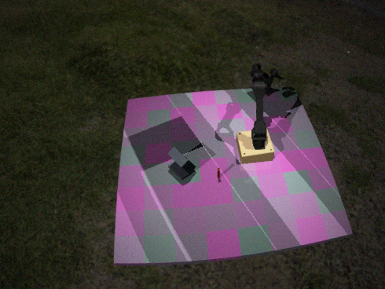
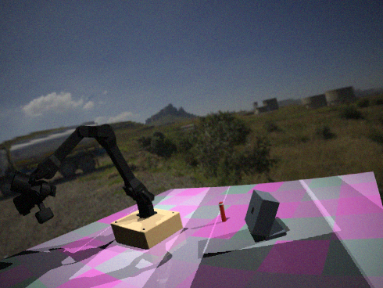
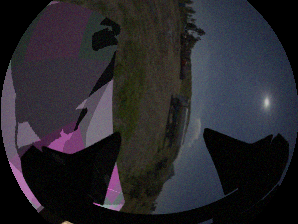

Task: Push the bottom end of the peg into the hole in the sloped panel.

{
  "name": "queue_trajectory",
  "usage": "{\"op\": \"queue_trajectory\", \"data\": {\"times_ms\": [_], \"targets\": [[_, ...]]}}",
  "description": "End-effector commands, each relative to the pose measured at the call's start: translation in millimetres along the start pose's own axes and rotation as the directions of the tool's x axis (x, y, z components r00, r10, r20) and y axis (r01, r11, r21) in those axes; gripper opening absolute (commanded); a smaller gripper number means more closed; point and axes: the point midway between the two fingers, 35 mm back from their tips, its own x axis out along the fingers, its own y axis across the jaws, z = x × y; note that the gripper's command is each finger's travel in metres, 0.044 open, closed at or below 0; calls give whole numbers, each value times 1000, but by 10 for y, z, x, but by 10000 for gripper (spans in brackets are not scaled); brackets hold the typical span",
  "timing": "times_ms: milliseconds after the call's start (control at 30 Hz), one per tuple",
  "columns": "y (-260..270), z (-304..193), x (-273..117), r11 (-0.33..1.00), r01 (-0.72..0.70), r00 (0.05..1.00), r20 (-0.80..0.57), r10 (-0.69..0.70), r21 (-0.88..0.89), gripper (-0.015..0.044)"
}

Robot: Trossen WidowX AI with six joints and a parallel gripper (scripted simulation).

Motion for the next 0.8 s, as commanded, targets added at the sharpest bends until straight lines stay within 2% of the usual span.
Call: {"op": "queue_trajectory", "data": {"times_ms": [0, 767], "targets": [[78, 81, -149, 1000, -18, 999, 48, 18, 0, 440], [629, 466, -1267, 990, -123, 928, 344, 140, -71, 440]]}}
